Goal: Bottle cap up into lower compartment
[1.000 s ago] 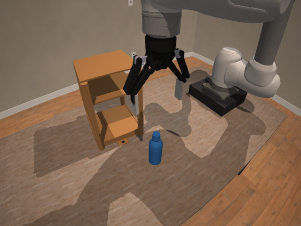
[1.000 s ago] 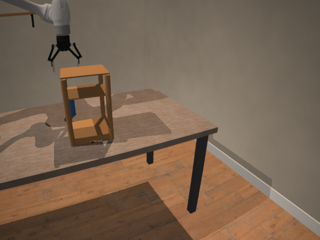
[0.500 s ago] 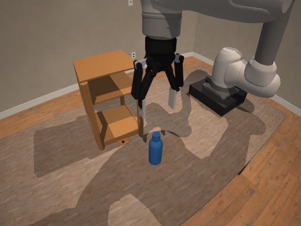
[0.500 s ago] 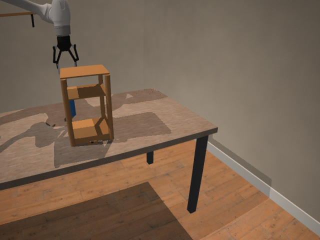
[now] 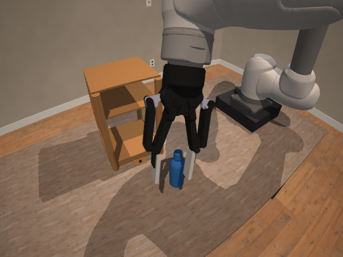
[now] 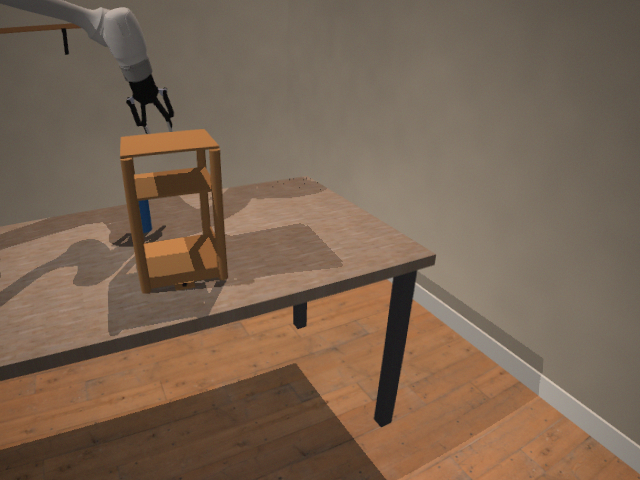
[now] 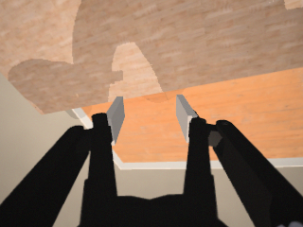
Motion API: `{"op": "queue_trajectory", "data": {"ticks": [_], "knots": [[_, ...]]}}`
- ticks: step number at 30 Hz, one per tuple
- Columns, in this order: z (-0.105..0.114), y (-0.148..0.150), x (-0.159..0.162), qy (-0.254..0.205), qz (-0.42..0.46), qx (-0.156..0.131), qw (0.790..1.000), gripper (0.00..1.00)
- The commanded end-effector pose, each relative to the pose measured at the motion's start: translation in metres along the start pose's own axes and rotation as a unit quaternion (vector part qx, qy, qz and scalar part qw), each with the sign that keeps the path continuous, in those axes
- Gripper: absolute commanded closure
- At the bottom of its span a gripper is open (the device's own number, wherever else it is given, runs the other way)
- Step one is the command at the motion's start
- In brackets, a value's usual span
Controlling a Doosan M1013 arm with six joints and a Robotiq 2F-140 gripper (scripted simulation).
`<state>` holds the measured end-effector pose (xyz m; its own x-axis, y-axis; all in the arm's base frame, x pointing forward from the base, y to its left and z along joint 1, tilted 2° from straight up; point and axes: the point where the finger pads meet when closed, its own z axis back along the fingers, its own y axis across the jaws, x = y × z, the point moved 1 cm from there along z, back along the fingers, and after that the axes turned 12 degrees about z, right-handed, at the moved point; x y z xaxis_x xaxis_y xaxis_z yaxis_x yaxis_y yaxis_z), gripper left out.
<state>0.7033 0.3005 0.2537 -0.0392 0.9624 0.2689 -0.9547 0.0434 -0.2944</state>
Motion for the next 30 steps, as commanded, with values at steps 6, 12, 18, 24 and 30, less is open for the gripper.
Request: {"op": "queue_trajectory", "data": {"ticks": [6, 12, 18, 24, 30], "knots": [[-0.028, -0.066, 0.066, -0.082, -0.089, -0.108, 0.987, 0.57], [-0.035, -0.113, 0.096, -0.129, -0.165, -0.182, 0.961, 0.57], [-0.036, -0.152, 0.108, -0.162, -0.241, -0.248, 0.924, 0.57], [-0.034, -0.188, 0.104, -0.185, -0.329, -0.321, 0.868, 0.57], [-0.033, -0.202, 0.094, -0.190, -0.374, -0.358, 0.834, 0.57]]}}
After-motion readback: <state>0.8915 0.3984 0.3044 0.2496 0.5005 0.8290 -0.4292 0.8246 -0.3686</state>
